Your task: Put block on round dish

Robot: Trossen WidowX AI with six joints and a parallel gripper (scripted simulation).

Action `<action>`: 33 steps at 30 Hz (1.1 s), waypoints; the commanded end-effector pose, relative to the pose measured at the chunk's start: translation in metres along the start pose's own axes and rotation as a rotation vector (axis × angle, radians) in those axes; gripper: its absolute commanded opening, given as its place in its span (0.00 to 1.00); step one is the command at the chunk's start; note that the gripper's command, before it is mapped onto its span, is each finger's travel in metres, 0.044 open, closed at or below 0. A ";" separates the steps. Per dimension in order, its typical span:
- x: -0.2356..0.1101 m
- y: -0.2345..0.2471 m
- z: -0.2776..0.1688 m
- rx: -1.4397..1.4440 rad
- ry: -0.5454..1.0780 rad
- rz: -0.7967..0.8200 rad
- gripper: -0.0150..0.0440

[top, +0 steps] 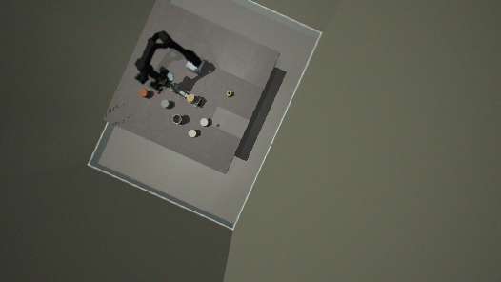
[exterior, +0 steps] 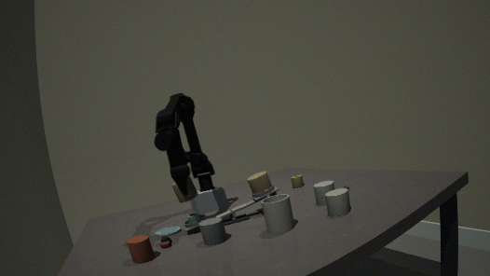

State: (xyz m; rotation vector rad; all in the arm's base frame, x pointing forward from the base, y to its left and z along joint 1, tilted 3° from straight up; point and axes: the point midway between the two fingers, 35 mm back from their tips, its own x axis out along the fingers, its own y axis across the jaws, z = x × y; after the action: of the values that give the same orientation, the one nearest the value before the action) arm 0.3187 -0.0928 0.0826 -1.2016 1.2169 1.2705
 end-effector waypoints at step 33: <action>0.017 0.030 -0.060 -0.001 0.005 -0.009 0.25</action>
State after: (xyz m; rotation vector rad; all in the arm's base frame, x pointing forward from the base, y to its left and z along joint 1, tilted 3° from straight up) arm 0.2961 -0.1412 0.0669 -1.2003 1.2115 1.2715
